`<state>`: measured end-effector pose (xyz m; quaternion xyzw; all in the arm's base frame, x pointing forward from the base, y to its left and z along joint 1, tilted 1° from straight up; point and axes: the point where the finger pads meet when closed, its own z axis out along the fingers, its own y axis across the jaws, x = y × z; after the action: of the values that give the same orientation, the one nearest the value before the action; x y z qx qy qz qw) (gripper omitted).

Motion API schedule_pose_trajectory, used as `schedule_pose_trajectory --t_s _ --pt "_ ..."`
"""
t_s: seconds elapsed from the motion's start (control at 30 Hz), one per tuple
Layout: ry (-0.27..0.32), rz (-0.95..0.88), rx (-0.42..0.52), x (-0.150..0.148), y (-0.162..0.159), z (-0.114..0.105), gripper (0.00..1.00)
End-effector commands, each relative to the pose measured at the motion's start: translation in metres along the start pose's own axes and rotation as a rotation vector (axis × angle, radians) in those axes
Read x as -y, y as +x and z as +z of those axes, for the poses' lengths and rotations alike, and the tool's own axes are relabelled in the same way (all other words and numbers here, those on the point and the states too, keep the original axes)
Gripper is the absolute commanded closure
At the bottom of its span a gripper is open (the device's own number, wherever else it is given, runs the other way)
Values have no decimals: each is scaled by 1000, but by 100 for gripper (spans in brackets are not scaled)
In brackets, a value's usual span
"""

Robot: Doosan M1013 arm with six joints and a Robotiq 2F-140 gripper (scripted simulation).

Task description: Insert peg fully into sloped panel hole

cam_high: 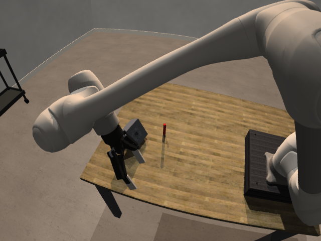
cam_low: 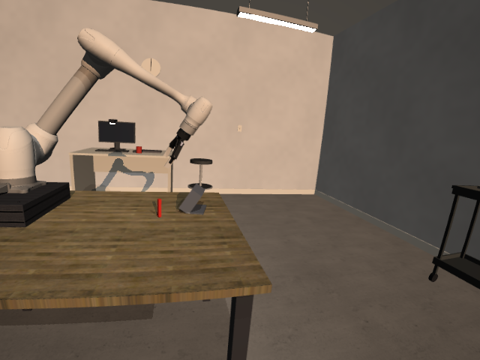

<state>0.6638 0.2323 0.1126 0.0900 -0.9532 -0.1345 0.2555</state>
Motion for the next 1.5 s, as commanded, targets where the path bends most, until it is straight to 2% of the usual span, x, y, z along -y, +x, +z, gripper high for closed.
schedule_pose_trajectory --t_s 0.0,0.53,0.6,0.8,1.03,1.1,1.47 --pt "0 0 0 0 0 0 0" --pt "0 0 0 0 0 0 0" --pt "3 -6 15 9 0 -1 0" --pt "47 -58 135 93 0 -9 0" --pt "128 -125 261 192 12 -17 0" --pt "128 -125 261 192 12 -17 0" --pt "309 -238 408 337 57 -25 0"
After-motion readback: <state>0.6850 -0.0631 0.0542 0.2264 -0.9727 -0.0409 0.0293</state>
